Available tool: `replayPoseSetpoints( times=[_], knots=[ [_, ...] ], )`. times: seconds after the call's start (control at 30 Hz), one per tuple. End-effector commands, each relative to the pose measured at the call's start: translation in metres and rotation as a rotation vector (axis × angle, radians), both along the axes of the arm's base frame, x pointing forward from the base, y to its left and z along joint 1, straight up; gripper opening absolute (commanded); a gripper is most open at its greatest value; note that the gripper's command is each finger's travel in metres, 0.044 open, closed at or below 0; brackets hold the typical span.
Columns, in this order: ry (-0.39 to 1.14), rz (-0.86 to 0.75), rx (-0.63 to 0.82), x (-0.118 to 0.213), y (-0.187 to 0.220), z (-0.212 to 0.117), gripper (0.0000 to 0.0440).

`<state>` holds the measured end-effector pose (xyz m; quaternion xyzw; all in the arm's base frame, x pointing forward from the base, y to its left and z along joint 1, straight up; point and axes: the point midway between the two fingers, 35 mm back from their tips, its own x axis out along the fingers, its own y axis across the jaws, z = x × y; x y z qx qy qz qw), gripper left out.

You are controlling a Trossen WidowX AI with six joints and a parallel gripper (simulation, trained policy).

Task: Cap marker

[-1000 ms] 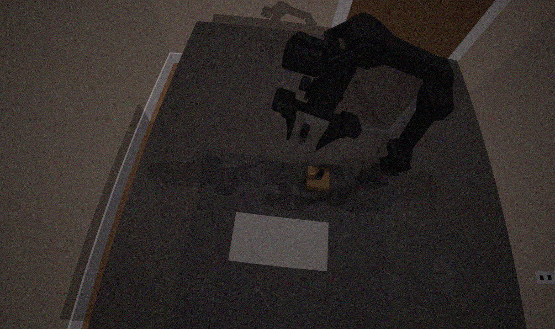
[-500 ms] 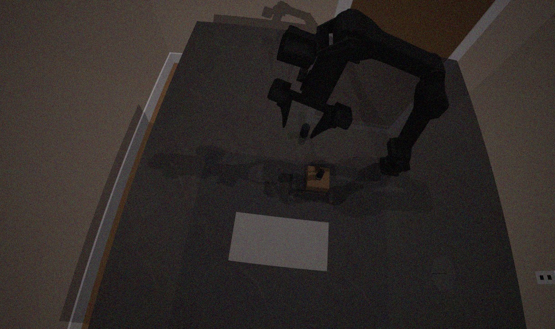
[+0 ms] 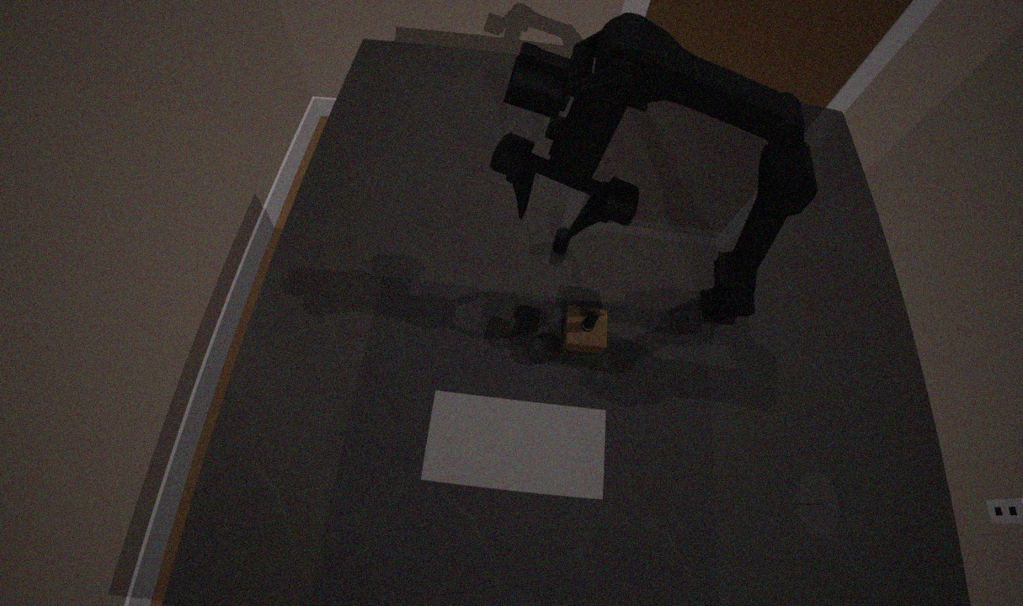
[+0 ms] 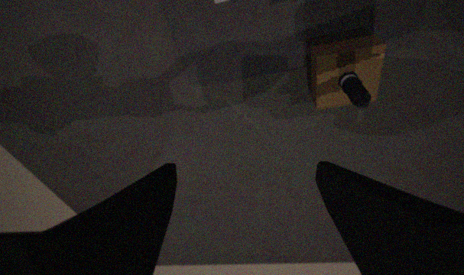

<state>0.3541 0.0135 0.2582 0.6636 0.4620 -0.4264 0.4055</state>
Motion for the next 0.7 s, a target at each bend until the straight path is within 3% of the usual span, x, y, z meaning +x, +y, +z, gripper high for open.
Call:
replayPoseSetpoints(
  times=[0.0,0.67],
  knots=[
    [0.027,-0.011,-0.018,0.000,-0.010,-0.009,0.0329],
    [0.139,-0.077,-0.093,-0.004,-0.048,-0.042,0.0325]
  ],
)
